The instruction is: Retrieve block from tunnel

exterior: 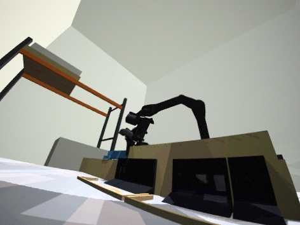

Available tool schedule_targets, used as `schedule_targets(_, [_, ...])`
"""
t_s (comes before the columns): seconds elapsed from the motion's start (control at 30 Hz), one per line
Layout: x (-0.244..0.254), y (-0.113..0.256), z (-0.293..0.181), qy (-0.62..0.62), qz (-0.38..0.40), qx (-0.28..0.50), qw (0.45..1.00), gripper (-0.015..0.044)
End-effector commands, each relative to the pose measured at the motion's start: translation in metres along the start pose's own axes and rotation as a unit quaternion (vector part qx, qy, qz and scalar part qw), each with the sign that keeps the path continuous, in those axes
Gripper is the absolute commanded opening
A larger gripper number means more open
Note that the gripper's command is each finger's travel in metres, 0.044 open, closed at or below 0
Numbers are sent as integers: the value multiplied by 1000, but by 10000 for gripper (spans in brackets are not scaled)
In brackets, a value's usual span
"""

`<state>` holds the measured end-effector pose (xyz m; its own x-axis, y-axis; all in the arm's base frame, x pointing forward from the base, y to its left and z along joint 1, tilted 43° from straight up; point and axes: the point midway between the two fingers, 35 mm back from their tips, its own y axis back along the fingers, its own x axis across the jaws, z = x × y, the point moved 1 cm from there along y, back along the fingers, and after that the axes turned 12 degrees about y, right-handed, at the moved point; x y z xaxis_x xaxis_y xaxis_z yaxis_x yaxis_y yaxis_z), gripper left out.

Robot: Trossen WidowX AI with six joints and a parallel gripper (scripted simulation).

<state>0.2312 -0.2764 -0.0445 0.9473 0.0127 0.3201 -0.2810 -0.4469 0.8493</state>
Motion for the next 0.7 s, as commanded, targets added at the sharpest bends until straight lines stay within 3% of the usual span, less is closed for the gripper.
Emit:
schedule_targets(0.0, [-1, 2, 2, -1, 0, 1, 1000, 210])
schedule_targets(0.3, [3, 35, 11, -2, 5, 13, 1000, 440])
schedule_targets(0.67, [-5, 22, 57, -1, 6, 12, 1000, 440])
